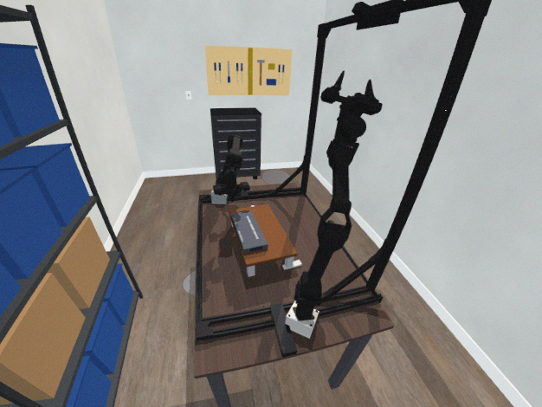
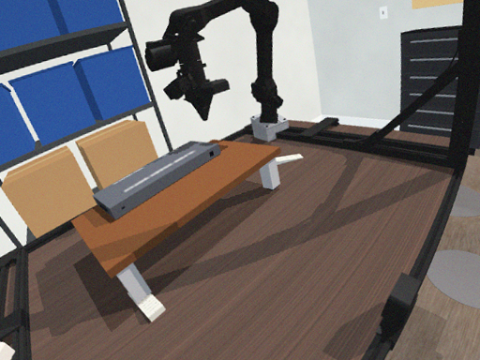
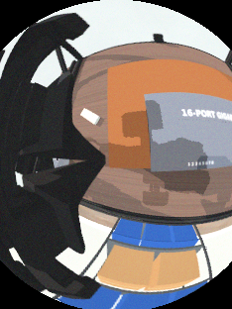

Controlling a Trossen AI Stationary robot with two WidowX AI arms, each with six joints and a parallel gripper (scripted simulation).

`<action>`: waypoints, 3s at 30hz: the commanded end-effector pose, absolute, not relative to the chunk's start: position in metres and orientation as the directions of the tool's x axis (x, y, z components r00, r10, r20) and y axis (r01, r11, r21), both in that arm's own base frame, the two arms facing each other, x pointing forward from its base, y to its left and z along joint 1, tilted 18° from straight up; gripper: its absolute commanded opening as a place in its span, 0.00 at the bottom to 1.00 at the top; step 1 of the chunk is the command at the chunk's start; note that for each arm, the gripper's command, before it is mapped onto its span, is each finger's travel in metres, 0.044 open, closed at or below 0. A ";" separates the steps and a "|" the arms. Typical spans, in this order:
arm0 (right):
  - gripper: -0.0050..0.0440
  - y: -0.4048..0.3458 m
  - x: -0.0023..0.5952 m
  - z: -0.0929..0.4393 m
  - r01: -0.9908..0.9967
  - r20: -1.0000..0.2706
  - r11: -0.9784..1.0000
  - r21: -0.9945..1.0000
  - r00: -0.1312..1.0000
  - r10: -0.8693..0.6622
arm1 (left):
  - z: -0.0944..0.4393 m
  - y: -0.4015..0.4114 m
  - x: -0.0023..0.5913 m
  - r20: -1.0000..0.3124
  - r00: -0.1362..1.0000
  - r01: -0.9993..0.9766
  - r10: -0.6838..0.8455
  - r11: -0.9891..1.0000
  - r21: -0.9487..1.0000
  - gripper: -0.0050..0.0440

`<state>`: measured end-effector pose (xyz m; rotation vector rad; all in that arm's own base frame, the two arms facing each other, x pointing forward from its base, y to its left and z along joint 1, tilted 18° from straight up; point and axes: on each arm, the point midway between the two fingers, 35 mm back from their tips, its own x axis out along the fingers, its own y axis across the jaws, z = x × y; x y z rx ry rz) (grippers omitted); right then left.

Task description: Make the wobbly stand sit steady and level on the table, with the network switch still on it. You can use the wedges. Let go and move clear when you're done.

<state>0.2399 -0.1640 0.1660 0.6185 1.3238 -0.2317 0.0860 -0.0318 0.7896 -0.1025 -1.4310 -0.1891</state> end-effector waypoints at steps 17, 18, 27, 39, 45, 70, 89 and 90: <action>0.10 -0.164 0.240 0.166 0.496 -0.951 0.819 0.289 0.250 0.184 | 0.802 -0.002 0.017 0.991 -0.132 0.061 0.006 0.998 0.002 1.00; 0.10 -0.164 0.240 0.166 0.496 -0.951 0.819 0.289 0.250 0.184 | 0.802 0.000 0.017 0.991 -0.133 -0.019 -0.004 1.000 0.001 1.00; 0.10 -0.164 0.240 0.166 0.496 -0.951 0.819 0.289 0.250 0.184 | 0.803 0.011 0.016 0.990 -0.116 -0.548 -0.076 0.836 0.000 1.00; 0.10 -0.164 0.240 0.166 0.496 -0.951 0.819 0.289 0.250 0.184 | 0.803 0.011 0.016 0.991 -0.121 -0.561 -0.065 0.828 -0.014 1.00; 0.10 -0.164 0.240 0.166 0.496 -0.951 0.819 0.289 0.250 0.184 | 0.804 0.011 0.016 0.990 -0.113 -0.584 -0.081 0.812 0.000 1.00; 0.10 -0.164 0.240 0.166 0.496 -0.951 0.819 0.289 0.250 0.184 | 0.694 0.137 0.221 0.686 0.645 -0.613 0.337 0.764 0.202 1.00; 0.10 -0.164 0.240 0.166 0.496 -0.951 0.819 0.289 0.250 0.184 | 0.518 0.182 0.297 0.071 0.894 -0.440 0.442 0.839 0.320 1.00; 0.10 -0.164 0.240 0.166 0.496 -0.951 0.819 0.289 0.250 0.184 | 0.504 0.182 0.299 0.019 0.898 -0.421 0.439 0.847 0.323 1.00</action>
